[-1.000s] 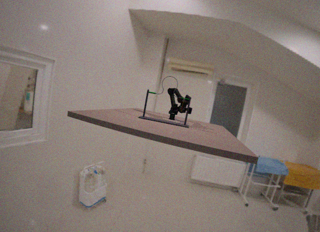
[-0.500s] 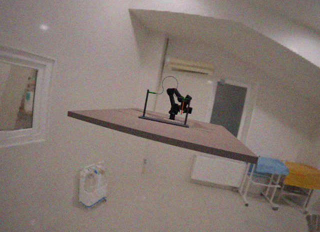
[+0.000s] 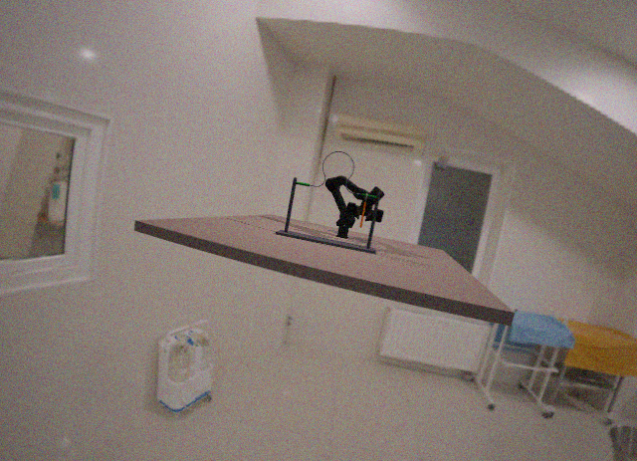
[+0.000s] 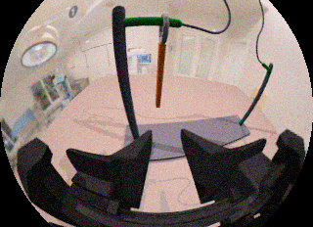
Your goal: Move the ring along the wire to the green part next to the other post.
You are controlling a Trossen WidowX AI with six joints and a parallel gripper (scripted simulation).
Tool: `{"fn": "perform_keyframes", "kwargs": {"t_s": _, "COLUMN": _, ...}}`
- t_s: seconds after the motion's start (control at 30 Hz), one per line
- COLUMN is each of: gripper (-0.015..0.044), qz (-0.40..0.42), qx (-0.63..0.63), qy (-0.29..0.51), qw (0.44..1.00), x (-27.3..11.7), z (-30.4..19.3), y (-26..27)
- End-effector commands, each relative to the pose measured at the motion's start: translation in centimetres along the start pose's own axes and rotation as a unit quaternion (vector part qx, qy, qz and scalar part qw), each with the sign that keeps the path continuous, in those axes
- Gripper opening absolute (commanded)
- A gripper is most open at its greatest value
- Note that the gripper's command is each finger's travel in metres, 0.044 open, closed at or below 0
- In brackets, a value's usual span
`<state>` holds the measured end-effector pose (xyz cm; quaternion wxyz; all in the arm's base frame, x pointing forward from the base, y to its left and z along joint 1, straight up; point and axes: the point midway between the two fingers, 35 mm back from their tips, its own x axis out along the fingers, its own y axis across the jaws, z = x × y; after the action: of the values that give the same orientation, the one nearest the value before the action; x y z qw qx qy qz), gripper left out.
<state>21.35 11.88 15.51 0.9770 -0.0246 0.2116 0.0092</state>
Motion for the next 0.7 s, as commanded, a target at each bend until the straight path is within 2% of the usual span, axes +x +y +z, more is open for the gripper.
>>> {"fn": "perform_keyframes", "kwargs": {"t_s": 0.0, "gripper": 0.016, "qz": -0.001, "qx": 0.003, "qy": -0.002, "qw": 1.0, "x": -0.2, "z": 0.2, "y": 0.0}}
{"fn": "perform_keyframes", "kwargs": {"t_s": 0.47, "gripper": 0.016, "qz": -0.001, "qx": 0.003, "qy": -0.002, "qw": 1.0, "x": -0.2, "z": 0.2, "y": 0.0}}
{"fn": "perform_keyframes", "kwargs": {"t_s": 0.67, "gripper": 0.0317, "qz": 0.001, "qx": 0.001, "qy": -0.002, "qw": 1.0, "x": -3.4, "z": 0.1, "y": 0.0}}
